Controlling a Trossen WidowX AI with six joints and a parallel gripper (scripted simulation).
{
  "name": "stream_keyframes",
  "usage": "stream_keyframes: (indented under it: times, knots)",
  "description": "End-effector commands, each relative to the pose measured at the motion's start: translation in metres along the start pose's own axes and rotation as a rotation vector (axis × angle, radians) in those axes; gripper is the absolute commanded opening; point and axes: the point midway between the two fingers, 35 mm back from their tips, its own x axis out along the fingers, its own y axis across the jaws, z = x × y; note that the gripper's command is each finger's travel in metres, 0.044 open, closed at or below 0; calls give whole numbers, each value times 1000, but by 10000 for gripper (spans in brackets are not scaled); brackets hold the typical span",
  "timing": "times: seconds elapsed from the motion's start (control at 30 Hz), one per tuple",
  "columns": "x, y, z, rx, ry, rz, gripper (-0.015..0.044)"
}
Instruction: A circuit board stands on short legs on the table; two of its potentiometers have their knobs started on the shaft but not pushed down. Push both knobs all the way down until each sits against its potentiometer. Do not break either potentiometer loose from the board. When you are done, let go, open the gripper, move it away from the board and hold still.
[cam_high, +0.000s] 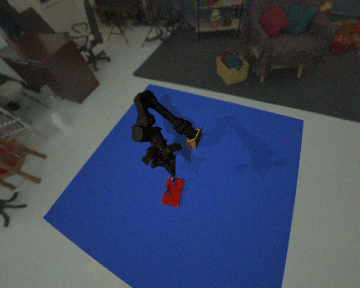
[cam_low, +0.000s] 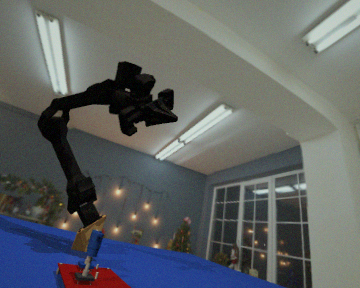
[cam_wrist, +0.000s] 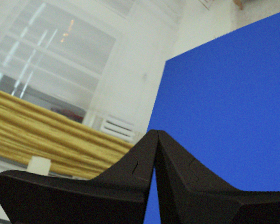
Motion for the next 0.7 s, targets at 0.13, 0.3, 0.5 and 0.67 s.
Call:
stream_keyframes:
  times: [0.13, 0.3, 0.5, 0.67]
  knots:
    - [19, -44, -21, 21, 128, -223, 0]
    - [26, -72, -37, 18, 217, -367, 0]
    - [27, -106, -55, 3, 324, -538, 0]
    - [24, -133, -68, -23, 416, -681, 0]
